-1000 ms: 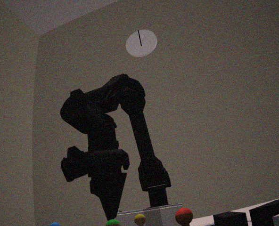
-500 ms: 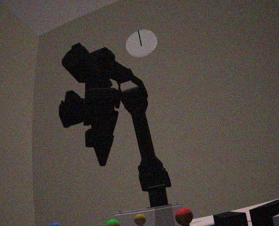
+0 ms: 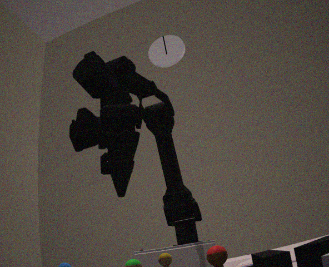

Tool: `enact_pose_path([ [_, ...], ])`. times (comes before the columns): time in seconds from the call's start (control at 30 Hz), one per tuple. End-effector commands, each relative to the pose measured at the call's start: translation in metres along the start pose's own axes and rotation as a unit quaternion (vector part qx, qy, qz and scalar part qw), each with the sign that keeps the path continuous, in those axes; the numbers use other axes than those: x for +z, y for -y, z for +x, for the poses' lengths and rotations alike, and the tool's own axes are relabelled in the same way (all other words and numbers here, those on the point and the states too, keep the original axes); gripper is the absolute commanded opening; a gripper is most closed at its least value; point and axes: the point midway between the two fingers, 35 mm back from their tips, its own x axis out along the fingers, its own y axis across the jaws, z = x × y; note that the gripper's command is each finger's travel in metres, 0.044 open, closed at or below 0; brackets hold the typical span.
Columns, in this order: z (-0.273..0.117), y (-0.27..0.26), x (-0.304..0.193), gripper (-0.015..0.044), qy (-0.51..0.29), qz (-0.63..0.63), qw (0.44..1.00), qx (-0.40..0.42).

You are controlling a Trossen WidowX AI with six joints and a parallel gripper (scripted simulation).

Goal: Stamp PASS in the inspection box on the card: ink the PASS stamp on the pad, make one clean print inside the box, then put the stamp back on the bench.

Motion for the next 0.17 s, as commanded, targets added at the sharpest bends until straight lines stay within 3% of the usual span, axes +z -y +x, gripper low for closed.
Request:
enact_pose_path([
  [0.0, 0.0, 0.0, 0.0, 0.025, 0.0, 0.0, 1.0, 0.0],
  [0.13, 0.0, 0.0, 0.0, 0.025, 0.0, 0.0, 1.0, 0.0],
])
